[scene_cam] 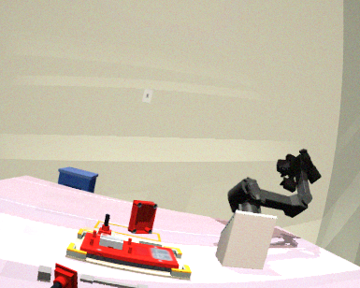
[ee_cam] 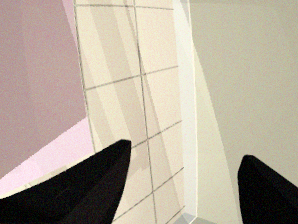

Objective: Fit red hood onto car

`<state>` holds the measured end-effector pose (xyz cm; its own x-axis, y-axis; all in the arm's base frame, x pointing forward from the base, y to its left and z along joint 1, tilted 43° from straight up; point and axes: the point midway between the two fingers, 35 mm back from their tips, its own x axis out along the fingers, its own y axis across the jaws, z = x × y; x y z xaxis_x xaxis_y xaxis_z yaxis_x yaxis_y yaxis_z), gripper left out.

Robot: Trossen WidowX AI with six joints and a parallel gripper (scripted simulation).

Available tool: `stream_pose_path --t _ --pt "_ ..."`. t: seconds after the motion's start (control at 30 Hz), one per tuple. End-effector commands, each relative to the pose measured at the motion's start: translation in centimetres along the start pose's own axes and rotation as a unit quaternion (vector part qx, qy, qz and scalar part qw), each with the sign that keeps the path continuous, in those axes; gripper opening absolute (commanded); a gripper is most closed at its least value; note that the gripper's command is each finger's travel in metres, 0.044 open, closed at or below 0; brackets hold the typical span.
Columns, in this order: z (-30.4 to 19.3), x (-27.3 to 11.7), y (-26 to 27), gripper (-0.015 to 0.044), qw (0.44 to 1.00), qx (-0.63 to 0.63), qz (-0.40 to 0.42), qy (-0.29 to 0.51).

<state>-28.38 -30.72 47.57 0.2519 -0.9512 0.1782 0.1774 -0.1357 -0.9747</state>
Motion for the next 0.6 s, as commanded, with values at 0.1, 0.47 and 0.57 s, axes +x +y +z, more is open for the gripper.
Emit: stream_pose_path --t 0.1,0.47,0.57 --pt "1.2 0.0 -1.0 0.0114 0.999 -0.039 -0.009 -0.002" --pt "7.4 -2.1 -7.6 0.0000 0.965 -0.245 -0.084 0.038" --pt "9.6 -2.3 -8.7 0.0000 0.945 -0.310 -0.095 0.036"
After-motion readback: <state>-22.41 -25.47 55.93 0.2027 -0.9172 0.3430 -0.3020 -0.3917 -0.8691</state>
